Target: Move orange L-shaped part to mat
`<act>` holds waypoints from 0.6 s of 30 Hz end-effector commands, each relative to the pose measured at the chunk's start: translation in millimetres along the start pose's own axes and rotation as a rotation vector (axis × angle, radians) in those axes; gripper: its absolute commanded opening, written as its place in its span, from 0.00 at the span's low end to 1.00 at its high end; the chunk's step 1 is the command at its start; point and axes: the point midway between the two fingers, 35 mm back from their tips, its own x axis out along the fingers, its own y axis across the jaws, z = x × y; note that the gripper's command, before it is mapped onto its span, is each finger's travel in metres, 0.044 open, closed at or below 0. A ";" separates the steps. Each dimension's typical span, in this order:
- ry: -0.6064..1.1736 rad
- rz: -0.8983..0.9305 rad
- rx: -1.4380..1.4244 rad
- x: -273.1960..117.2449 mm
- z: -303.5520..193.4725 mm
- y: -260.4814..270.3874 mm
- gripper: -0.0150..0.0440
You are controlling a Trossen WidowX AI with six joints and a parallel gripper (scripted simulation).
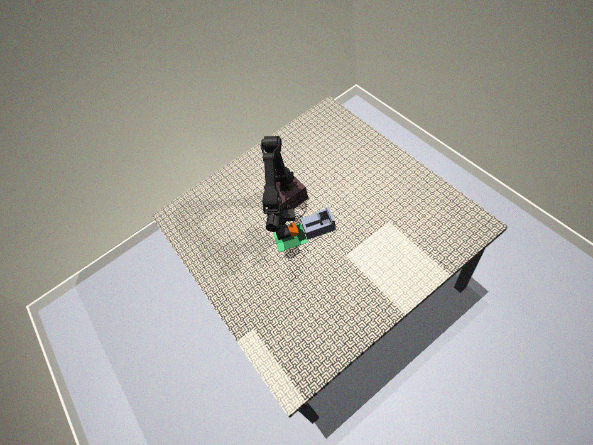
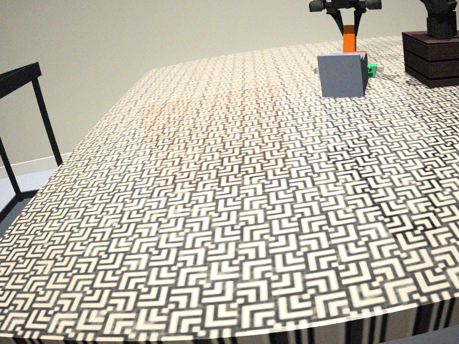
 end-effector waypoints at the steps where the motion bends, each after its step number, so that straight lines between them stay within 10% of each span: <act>1: 0.001 0.010 -0.006 7.3 0.2 2.3 0.25; 18: 0.000 0.010 -0.006 18.0 0.4 2.8 0.25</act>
